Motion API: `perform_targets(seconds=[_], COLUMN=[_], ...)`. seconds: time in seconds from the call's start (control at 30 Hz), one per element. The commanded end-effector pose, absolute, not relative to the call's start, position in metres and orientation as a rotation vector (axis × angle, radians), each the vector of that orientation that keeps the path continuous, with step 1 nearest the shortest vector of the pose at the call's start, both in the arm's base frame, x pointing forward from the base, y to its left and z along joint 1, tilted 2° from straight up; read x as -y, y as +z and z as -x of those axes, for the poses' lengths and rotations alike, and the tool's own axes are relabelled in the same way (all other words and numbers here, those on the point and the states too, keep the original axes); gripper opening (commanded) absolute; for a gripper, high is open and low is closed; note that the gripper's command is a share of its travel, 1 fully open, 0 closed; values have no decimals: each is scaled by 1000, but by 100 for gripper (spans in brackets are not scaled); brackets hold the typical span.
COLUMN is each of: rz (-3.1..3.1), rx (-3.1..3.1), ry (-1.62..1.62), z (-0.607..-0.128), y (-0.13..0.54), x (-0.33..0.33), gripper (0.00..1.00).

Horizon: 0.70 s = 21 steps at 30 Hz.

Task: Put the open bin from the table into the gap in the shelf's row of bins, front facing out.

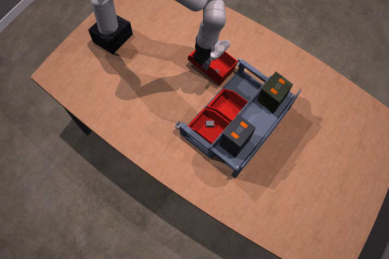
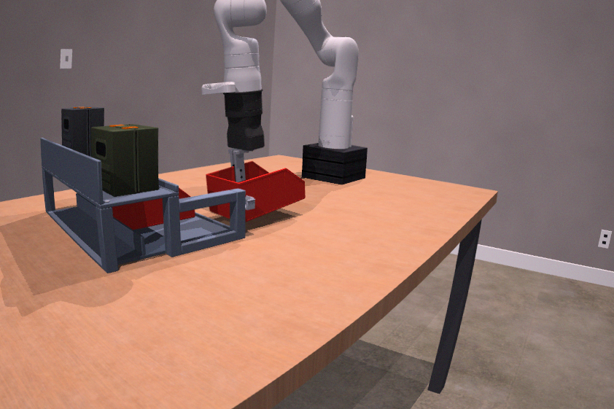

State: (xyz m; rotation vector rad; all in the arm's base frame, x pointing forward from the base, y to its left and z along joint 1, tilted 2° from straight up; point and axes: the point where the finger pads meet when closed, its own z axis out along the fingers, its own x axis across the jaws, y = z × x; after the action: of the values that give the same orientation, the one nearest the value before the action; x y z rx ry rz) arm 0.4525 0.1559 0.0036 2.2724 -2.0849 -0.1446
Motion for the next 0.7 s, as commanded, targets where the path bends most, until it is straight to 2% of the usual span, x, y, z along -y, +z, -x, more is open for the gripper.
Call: perform_targets(seconds=[0.0, 0.67], rz=[-2274, -2274], rx=[2087, 2087], ry=[-142, -142], z=[-453, -455], y=[5, 5], x=[-156, -156], gripper=[0, 0])
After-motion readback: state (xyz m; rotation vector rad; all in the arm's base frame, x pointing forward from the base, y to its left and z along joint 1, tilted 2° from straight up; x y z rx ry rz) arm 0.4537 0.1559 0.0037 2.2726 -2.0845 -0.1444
